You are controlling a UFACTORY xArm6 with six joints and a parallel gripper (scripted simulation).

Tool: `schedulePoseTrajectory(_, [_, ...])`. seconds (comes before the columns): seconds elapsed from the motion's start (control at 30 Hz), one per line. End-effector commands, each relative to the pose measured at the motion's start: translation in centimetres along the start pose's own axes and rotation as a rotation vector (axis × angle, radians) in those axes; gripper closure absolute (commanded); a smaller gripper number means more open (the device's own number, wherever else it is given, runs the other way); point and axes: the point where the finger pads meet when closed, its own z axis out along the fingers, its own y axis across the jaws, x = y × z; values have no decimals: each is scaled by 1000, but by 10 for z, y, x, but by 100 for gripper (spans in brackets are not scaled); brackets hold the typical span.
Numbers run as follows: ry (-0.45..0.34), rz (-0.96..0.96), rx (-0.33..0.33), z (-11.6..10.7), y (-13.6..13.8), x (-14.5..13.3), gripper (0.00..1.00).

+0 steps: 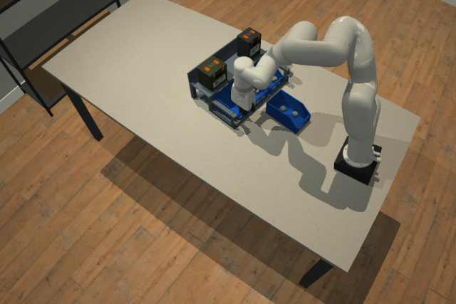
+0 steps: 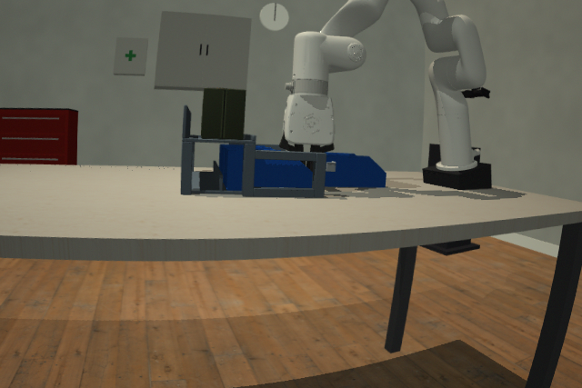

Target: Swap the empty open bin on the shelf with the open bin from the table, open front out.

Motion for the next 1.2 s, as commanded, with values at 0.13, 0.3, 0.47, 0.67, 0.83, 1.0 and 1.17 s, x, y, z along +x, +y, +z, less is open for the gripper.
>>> schedulePoseTrajectory(0.13, [-1, 0, 4, -1, -2, 0, 100])
schedulePoseTrajectory(0.3, [-1, 0, 4, -1, -2, 0, 100])
schedulePoseTrajectory(0.47, [-1, 0, 4, -1, -2, 0, 100])
schedulePoseTrajectory(0.67, [-1, 0, 4, -3, -2, 0, 100])
schedulePoseTrajectory(0.83, [-1, 0, 4, -6, -1, 0, 100])
schedulePoseTrajectory(1.0, [-1, 0, 4, -11, -1, 0, 100])
schedulePoseTrajectory(1.17, [-1, 0, 4, -13, -1, 0, 100])
